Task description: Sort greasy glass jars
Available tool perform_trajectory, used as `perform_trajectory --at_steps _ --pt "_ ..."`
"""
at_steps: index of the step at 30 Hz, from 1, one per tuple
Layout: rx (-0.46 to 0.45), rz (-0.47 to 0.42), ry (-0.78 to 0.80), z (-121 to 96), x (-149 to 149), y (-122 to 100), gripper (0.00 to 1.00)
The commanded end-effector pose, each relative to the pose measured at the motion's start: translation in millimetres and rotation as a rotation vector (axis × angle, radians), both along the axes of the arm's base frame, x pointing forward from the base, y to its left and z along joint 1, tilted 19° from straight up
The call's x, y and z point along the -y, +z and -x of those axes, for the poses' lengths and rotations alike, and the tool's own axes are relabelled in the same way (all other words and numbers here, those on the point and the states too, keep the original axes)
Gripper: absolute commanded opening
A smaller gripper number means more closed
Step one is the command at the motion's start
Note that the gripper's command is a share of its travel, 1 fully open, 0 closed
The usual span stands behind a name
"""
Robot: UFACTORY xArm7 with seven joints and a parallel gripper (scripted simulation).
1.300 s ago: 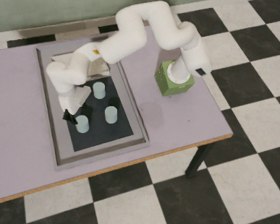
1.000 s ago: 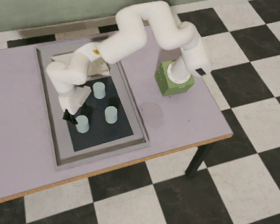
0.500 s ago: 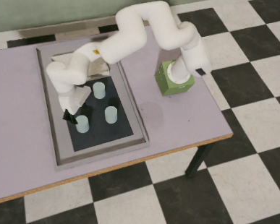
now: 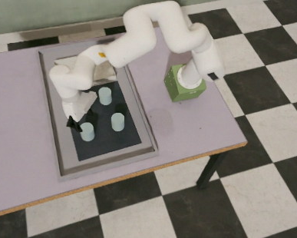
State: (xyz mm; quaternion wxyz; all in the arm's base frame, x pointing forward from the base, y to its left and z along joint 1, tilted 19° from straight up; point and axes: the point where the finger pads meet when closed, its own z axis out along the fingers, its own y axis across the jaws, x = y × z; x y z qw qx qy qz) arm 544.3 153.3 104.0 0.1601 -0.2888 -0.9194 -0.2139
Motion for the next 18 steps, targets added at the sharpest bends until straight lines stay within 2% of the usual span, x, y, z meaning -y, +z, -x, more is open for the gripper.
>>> perform_trajectory --at_steps 1,18 --pt "-0.024 0.028 -0.064 1.0 5.5 8.5 1.0" --pt "-0.114 0.111 -0.258 11.5 19.0 25.4 1.0"
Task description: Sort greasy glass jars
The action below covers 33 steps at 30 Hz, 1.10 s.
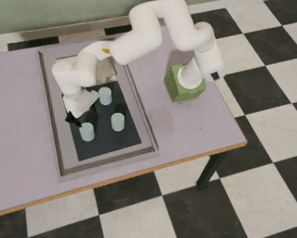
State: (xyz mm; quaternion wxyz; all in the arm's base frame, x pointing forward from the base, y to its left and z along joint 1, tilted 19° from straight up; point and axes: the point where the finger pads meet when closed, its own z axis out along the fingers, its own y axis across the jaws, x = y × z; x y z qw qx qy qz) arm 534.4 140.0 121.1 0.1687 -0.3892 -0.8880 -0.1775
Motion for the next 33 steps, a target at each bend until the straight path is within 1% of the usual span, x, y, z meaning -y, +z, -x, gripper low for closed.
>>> perform_trajectory --at_steps 1,33 --pt "-0.029 0.037 -0.082 2.4 6.7 9.4 1.0" --pt "-0.168 0.184 -0.464 24.1 32.5 39.0 1.0"
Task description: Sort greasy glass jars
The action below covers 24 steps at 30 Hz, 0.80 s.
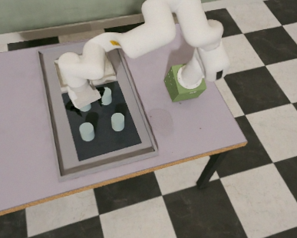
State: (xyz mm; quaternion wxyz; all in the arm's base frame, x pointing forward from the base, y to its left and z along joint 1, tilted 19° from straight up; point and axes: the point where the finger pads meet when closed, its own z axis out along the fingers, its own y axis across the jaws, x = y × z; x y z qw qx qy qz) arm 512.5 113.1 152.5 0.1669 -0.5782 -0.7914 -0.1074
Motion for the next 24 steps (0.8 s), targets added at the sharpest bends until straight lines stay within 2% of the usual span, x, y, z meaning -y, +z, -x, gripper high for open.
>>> perform_trajectory --at_steps 1,24 --pt "-0.02 0.035 -0.086 3.0 6.6 8.6 1.0" --pt "-0.1 0.138 -0.387 20.9 26.3 28.9 1.0"
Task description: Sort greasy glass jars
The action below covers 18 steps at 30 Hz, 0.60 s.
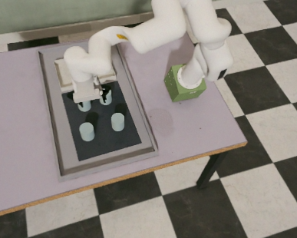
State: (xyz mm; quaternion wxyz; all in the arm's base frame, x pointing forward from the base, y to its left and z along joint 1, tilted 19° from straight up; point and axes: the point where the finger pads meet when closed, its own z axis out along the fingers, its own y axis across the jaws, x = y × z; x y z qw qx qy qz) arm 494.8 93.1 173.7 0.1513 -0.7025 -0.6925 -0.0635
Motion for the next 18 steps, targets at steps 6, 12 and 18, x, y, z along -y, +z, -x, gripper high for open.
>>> perform_trajectory --at_steps 6,12,18 --pt "-0.026 0.051 -0.143 6.8 10.0 11.4 1.0" --pt "-0.044 0.079 -0.232 12.2 15.7 16.8 1.0" --pt "-0.06 0.106 -0.321 17.7 21.3 22.0 1.0"
